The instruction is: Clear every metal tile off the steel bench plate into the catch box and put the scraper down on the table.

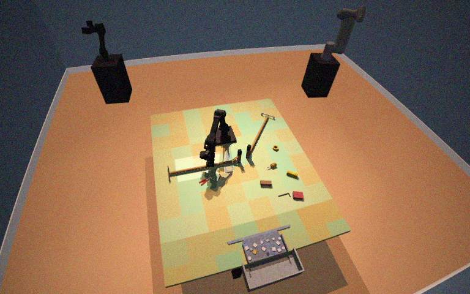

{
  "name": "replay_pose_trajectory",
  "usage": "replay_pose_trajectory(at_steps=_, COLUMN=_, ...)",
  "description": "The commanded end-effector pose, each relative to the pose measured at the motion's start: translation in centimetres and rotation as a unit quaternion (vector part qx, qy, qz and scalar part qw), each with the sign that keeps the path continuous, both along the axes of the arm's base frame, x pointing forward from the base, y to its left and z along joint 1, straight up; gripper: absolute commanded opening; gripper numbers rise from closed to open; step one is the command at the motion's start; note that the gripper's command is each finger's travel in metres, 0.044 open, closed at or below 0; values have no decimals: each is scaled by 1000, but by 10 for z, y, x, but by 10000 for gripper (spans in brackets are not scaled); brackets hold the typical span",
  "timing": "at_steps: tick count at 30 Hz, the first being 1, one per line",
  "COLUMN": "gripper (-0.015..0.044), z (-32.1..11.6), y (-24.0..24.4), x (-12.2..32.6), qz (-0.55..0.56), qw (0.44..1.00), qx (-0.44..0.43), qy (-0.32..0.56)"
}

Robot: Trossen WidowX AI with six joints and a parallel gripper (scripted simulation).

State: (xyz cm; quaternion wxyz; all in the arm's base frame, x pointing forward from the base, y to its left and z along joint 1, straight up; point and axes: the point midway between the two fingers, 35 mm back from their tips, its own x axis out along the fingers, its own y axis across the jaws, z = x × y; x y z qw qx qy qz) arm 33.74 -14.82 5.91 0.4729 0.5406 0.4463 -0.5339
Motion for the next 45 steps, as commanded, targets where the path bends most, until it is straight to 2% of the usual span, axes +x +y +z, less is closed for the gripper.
replay_pose_trajectory(at_steps=1, gripper=0, z=-11, y=2, x=-4, qz=0, qw=1000, qx=5, qy=3)
replay_pose_trajectory(at_steps=12, gripper=0, z=-31, y=5, x=-9, qz=0, qw=1000, qx=5, qy=4)
replay_pose_trajectory(at_steps=45, gripper=0, z=-31, y=5, x=-9, qz=0, qw=1000, qx=5, qy=4)
